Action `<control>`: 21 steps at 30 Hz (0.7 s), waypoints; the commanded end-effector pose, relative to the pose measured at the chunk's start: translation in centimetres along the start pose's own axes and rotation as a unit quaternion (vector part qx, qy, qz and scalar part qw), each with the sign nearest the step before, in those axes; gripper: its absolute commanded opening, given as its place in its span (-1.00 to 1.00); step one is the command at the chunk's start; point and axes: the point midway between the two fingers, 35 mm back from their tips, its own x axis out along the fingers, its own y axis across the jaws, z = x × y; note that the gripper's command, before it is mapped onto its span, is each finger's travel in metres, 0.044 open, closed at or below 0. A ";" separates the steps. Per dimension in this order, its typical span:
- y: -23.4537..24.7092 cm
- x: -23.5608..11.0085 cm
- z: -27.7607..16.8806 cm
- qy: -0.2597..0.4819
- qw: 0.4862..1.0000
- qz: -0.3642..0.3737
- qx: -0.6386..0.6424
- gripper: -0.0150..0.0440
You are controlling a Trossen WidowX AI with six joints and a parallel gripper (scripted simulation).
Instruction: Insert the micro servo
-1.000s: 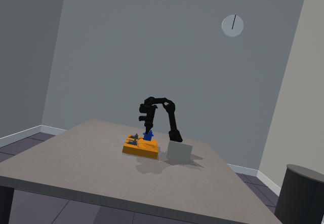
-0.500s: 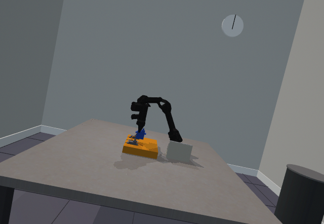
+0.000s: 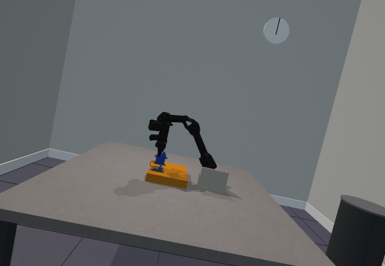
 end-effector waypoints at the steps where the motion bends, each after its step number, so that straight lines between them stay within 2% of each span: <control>1: 0.0 0.1 0.3 -0.003 1.000 0.000 -0.001 -0.49; 11: 0.0 1.6 0.3 -0.003 1.000 0.000 -0.001 -0.49; 21: 0.0 1.7 0.3 -0.003 1.000 0.000 -0.001 -0.49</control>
